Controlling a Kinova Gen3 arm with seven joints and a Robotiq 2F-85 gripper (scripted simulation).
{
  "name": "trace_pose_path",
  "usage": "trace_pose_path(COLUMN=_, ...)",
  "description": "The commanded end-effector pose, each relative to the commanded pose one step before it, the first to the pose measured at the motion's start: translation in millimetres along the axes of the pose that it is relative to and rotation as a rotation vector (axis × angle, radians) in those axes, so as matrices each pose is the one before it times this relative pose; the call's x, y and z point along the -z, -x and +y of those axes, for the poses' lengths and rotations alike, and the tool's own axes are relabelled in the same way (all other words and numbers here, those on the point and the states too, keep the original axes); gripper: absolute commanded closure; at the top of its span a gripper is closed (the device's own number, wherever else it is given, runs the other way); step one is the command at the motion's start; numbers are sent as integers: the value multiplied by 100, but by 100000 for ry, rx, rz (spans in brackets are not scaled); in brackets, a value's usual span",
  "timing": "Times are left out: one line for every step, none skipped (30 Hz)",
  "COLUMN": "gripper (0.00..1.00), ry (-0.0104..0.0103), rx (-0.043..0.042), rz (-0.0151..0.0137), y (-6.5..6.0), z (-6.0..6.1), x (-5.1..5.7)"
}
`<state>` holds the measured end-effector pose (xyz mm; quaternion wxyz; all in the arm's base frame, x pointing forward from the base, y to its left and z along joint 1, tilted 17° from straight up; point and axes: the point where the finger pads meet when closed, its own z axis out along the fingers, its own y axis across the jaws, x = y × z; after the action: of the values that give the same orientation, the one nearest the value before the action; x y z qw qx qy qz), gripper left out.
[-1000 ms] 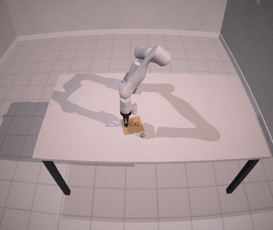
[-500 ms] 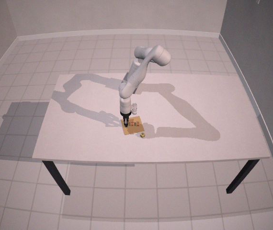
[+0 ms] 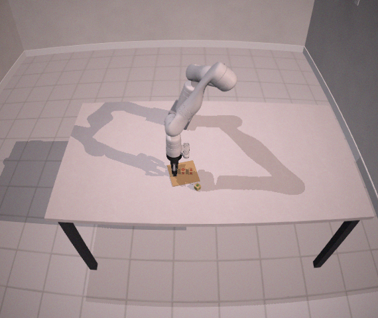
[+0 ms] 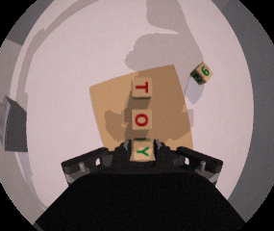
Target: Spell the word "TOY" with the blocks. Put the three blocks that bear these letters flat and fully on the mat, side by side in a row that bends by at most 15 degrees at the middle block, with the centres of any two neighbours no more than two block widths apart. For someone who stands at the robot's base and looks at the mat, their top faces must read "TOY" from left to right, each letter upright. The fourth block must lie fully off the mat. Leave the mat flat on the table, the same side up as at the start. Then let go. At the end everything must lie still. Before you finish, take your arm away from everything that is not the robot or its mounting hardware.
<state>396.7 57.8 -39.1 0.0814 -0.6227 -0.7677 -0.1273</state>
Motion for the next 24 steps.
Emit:
trace_pose_path(gripper=59, ry=154, rx=-14, rz=-30, y=18, z=51, x=58)
trace_pose_path(gripper=59, ry=0, rx=0, rz=0, y=0, z=0, x=0)
trace_pose_path(gripper=59, ry=0, rx=0, rz=0, y=0, z=0, x=0)
trace_pose_path(gripper=59, ry=0, rx=0, rz=0, y=0, z=0, x=0)
trace_pose_path(gripper=59, ry=0, rx=0, rz=0, y=0, z=0, x=0)
trace_pose_path(gripper=59, ry=0, rx=0, rz=0, y=0, z=0, x=0)
trace_pose_path(gripper=59, ry=0, rx=0, rz=0, y=0, z=0, x=0)
trace_pose_path(gripper=59, ry=0, rx=0, rz=0, y=0, z=0, x=0)
trace_pose_path(gripper=59, ry=0, rx=0, rz=0, y=0, z=0, x=0)
trace_pose_path(gripper=59, ry=0, rx=0, rz=0, y=0, z=0, x=3)
trace_pose_path(gripper=59, ry=0, rx=0, rz=0, y=0, z=0, x=20)
trace_pose_path(gripper=59, ry=0, rx=1, rz=0, y=0, z=0, x=51)
trace_pose_path(gripper=59, ry=0, rx=0, rz=0, y=0, z=0, x=0)
trace_pose_path(gripper=59, ry=0, rx=0, rz=0, y=0, z=0, x=0)
trace_pose_path(gripper=59, ry=1, rx=1, rz=0, y=0, z=0, x=92)
trace_pose_path(gripper=59, ry=0, rx=0, rz=0, y=0, z=0, x=141)
trace_pose_path(gripper=59, ry=-1, rx=-2, rz=0, y=0, z=-1, x=195)
trace_pose_path(gripper=59, ry=1, rx=2, rz=0, y=0, z=1, x=251)
trace_pose_path(gripper=59, ry=-1, rx=-1, rz=0, y=0, z=-1, x=307)
trace_pose_path(gripper=59, ry=0, rx=0, rz=0, y=0, z=0, x=362)
trace_pose_path(gripper=59, ry=1, rx=1, rz=0, y=0, z=0, x=413)
trace_pose_path(gripper=59, ry=0, rx=0, rz=0, y=0, z=0, x=458)
trace_pose_path(gripper=59, ry=0, rx=0, rz=0, y=0, z=0, x=497)
trace_pose_path(gripper=59, ry=0, rx=0, rz=0, y=0, z=0, x=528)
